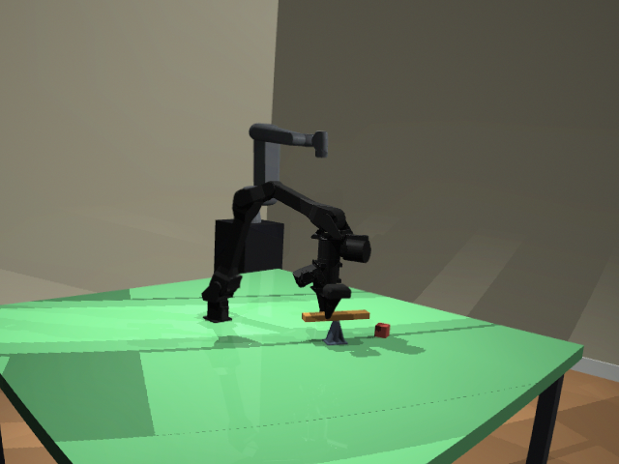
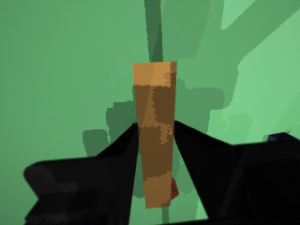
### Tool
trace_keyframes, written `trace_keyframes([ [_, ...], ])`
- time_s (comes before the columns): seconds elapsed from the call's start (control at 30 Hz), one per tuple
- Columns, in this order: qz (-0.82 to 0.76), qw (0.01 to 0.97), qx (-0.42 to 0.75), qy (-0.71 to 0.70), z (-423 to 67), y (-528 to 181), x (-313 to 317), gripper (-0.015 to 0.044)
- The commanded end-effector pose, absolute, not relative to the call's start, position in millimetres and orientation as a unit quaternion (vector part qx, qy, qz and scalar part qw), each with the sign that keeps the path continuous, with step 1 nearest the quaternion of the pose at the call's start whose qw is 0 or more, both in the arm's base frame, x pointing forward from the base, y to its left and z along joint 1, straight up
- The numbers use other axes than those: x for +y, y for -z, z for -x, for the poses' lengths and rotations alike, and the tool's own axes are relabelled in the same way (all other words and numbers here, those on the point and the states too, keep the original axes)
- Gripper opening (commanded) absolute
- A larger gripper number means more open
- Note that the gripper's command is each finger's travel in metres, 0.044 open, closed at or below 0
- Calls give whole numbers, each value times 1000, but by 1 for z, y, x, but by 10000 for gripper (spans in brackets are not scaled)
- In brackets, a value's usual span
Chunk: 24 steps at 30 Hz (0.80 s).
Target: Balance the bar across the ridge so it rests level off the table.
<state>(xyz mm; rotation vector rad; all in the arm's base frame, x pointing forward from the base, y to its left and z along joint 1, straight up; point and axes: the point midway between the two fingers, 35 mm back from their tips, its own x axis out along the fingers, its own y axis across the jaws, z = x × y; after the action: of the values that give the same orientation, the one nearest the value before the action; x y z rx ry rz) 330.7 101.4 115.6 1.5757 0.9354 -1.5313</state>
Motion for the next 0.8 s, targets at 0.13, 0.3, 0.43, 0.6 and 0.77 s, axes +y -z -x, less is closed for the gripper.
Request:
trace_keyframes([
  [0.13,-614,368,364,596,-331,-116,101,170],
  [0.3,-614,368,364,596,-331,-116,101,171],
  [0.43,-614,368,364,596,-331,-116,101,172],
  [0.6,-614,368,364,596,-331,-116,101,173],
  [0.77,-614,368,364,596,-331,-116,101,185],
])
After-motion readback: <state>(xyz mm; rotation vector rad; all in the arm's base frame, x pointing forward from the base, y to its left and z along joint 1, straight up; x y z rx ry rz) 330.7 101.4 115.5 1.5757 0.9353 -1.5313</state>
